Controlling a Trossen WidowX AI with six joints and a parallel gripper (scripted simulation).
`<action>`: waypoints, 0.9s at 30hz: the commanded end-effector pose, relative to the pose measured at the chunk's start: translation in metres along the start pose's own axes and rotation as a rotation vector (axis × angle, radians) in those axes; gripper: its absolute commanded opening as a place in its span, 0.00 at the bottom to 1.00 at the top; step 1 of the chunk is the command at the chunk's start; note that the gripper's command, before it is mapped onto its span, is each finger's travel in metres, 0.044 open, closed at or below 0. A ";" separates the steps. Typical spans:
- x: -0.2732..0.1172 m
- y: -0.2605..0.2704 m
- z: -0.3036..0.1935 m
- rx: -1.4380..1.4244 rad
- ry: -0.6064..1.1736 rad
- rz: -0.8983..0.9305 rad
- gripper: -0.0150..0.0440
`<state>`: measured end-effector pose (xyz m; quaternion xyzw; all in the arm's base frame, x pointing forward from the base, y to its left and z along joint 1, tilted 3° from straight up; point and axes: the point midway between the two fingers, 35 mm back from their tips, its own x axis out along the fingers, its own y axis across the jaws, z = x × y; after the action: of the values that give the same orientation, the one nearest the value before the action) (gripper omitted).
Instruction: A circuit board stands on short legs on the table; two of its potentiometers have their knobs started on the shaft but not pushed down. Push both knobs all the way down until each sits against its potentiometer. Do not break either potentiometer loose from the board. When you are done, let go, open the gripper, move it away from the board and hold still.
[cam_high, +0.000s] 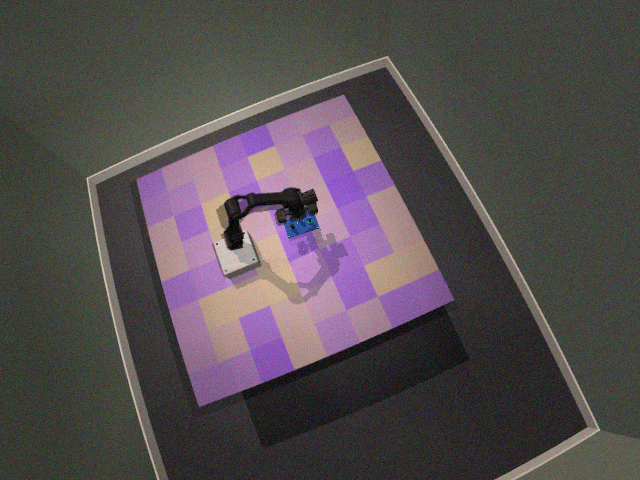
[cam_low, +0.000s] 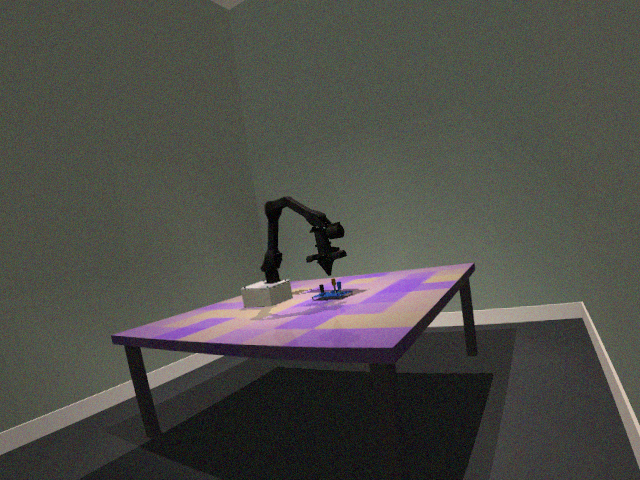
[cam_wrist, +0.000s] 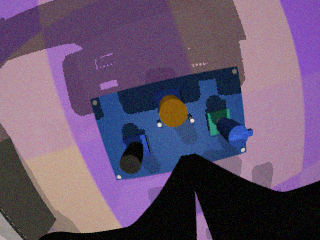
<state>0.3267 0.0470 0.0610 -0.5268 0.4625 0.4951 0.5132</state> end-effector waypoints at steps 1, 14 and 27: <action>-0.003 -0.007 -0.001 -0.141 0.011 0.000 0.25; -0.010 -0.027 -0.001 -0.591 0.028 0.013 0.25; -0.016 -0.045 -0.002 -1.018 0.039 0.032 0.25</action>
<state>0.3665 0.0473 0.0782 -0.7023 0.2062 0.6485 0.2090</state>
